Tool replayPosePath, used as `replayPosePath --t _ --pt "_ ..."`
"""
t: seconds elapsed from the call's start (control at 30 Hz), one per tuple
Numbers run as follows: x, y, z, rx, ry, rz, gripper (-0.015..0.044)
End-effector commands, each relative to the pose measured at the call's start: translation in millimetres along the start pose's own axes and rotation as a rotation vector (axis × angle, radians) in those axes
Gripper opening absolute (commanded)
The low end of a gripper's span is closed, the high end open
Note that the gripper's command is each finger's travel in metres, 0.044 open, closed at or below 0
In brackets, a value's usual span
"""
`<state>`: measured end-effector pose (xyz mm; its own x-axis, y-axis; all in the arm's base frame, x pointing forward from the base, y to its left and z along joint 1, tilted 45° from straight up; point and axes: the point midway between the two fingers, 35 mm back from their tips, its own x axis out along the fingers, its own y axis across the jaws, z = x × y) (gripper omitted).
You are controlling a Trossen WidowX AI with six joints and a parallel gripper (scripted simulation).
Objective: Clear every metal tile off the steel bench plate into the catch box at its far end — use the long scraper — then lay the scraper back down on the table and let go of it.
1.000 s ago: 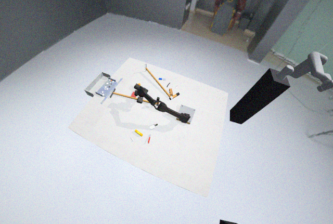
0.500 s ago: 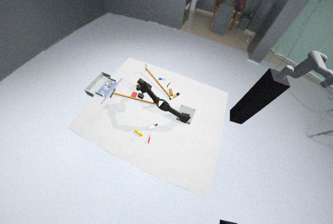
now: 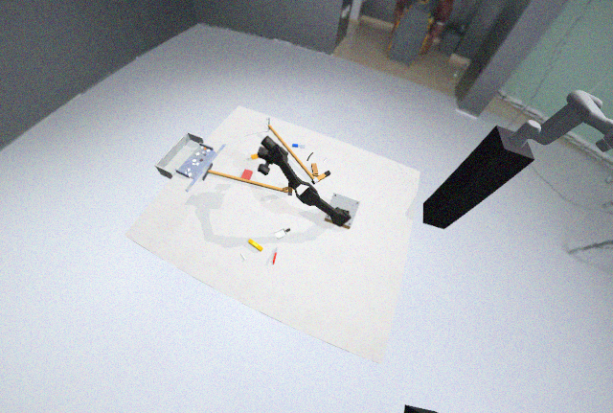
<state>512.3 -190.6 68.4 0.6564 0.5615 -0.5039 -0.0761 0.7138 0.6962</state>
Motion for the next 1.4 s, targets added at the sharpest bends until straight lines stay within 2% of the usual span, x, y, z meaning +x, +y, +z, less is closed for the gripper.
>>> replayPosePath --t 0.0,0.67,1.37 --pt "-21.2 -1.0 4.1 0.017 -0.048 0.002 0.044" --pt "-113.7 -7.0 6.6 0.059 -0.25 -0.018 0.044" --pt "-201.4 -0.8 -14.2 0.08 -0.443 -0.042 0.044"
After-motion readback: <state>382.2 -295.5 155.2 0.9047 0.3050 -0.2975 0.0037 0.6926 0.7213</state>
